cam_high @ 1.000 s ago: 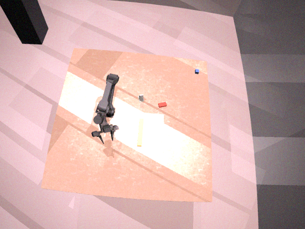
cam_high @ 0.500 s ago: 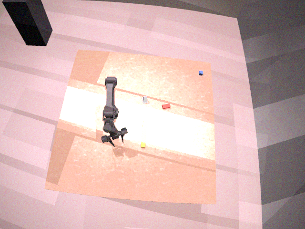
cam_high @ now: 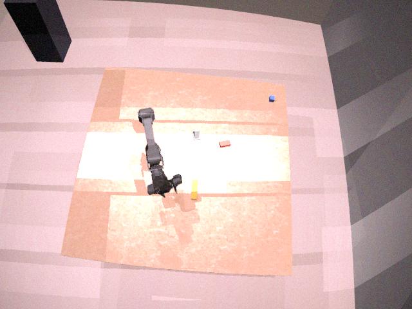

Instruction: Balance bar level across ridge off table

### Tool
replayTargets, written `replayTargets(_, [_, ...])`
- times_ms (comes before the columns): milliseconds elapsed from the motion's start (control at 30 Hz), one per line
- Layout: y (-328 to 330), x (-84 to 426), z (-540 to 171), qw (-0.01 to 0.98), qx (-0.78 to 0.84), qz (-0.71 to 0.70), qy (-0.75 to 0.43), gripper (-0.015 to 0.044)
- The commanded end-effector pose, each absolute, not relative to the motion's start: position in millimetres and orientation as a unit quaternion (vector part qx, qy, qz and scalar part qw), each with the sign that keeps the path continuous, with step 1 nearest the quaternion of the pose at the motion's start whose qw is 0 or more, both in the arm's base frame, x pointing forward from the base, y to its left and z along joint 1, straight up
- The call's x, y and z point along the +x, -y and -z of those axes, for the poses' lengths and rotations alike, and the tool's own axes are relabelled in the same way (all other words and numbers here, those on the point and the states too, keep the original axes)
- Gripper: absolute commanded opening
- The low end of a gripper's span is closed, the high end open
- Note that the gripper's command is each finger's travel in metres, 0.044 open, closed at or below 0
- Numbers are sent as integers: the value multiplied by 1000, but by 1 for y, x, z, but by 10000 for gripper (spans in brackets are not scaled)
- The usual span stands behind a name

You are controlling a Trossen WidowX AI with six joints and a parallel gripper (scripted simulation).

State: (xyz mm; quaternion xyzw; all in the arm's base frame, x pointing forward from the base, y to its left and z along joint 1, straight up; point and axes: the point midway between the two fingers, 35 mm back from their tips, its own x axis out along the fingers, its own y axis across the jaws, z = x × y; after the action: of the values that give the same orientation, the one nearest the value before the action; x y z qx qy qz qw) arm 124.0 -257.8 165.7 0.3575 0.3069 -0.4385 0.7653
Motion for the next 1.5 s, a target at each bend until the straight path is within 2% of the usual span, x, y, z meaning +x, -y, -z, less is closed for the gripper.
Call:
replayTargets(0, [255, 139, -165, 748, 388, 434, -319, 315])
replayTargets(733, [220, 209, -142, 631, 494, 436, -410, 315])
replayTargets(1467, [165, 265, -119, 510, 502, 497, -490, 315])
